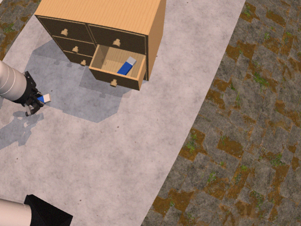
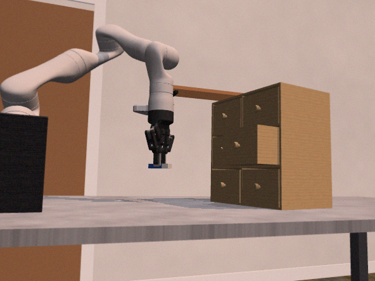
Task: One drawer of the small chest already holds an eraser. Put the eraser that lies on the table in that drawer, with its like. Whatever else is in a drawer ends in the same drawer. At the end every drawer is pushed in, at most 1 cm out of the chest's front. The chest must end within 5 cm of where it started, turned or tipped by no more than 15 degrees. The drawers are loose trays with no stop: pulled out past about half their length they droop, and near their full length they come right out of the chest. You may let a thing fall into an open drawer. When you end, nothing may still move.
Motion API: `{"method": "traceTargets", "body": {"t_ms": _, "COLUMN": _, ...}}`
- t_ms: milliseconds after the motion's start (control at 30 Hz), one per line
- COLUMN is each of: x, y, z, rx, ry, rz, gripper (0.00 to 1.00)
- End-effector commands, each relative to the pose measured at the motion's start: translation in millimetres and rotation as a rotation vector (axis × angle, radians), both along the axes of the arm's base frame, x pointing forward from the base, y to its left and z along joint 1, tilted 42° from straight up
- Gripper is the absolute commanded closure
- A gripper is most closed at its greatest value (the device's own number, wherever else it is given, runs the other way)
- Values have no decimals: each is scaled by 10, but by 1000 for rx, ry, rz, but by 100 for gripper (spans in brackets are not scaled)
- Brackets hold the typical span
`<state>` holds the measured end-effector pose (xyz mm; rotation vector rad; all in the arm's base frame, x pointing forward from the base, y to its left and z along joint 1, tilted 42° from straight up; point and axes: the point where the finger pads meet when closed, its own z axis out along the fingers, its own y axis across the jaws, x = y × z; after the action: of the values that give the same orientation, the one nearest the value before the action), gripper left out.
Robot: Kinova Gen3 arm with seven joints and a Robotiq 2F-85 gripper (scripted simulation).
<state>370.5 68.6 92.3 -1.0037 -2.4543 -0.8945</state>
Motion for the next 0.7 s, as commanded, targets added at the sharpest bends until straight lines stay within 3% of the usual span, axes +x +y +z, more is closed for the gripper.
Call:
{"method": "traceTargets", "body": {"t_ms": 0, "x": -1, "y": -107, "z": -100, "rx": 5, "ry": -28, "rz": 37, "gripper": 81}}
{"method": "traceTargets", "body": {"t_ms": 667, "x": 87, "y": -520, "z": -487, "rx": 27, "ry": -226, "rz": 259, "gripper": 81}}
